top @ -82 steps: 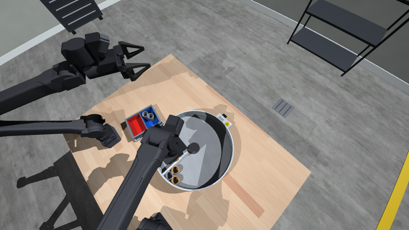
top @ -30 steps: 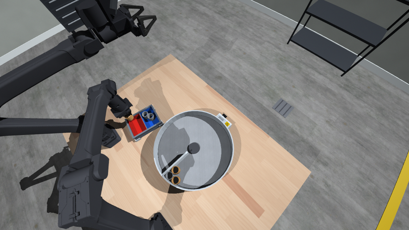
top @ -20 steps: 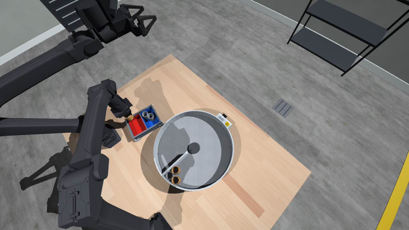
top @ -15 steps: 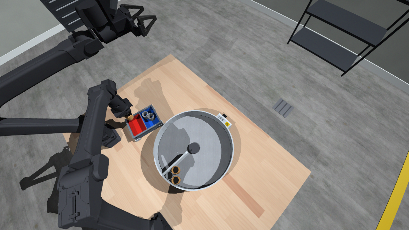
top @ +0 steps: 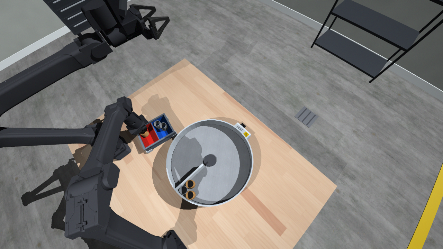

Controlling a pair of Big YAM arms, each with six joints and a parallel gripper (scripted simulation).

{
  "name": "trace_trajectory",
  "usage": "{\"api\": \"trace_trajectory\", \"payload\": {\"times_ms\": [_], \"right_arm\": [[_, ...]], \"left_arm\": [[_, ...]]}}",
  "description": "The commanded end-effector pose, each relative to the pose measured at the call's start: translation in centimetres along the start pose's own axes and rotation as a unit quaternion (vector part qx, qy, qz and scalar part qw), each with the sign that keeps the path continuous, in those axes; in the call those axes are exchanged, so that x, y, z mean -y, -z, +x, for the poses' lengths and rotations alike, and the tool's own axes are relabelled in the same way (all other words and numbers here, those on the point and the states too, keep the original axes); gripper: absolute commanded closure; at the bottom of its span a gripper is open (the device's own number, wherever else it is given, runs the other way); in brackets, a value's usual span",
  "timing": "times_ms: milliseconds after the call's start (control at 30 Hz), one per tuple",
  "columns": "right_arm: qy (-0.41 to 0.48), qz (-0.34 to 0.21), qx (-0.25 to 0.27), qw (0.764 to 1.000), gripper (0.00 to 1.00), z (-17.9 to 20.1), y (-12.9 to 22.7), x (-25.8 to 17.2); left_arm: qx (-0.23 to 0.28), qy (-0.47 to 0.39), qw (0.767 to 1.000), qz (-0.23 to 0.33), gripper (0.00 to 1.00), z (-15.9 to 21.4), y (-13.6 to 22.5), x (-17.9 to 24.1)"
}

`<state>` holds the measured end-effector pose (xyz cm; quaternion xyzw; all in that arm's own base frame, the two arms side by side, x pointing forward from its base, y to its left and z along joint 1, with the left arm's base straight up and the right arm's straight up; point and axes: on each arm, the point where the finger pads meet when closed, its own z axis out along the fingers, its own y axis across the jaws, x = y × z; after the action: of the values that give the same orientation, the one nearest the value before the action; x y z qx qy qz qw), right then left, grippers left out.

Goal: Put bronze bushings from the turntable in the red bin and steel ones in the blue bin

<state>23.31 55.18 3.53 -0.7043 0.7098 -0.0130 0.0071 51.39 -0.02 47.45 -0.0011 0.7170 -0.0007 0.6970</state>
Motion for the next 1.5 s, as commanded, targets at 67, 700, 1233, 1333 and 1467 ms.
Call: {"api": "trace_trajectory", "payload": {"times_ms": [67,700,1233,1333,1467], "right_arm": [[-0.007,0.012,0.031,0.999,1.00,-1.9,1.5,0.5],[-0.002,0.008,0.022,1.000,1.00,-1.1,0.8,0.5],[-0.003,0.019,0.052,0.998,0.82,-2.9,4.5,0.2],[-0.003,0.021,0.058,0.998,0.82,-3.1,5.3,0.2],[-0.005,0.024,0.066,0.998,0.82,-3.2,6.4,0.4]], "left_arm": [[0.027,-0.001,1.000,0.000,0.00,-3.3,-0.3,0.0],[0.027,-0.001,1.000,0.000,0.00,-3.3,-0.3,0.0],[0.027,-0.001,1.000,0.000,0.00,-3.3,-0.3,0.0],[0.027,-0.001,1.000,0.000,0.00,-3.3,-0.3,0.0],[0.027,-0.001,1.000,0.000,0.00,-3.3,-0.3,0.0]]}}
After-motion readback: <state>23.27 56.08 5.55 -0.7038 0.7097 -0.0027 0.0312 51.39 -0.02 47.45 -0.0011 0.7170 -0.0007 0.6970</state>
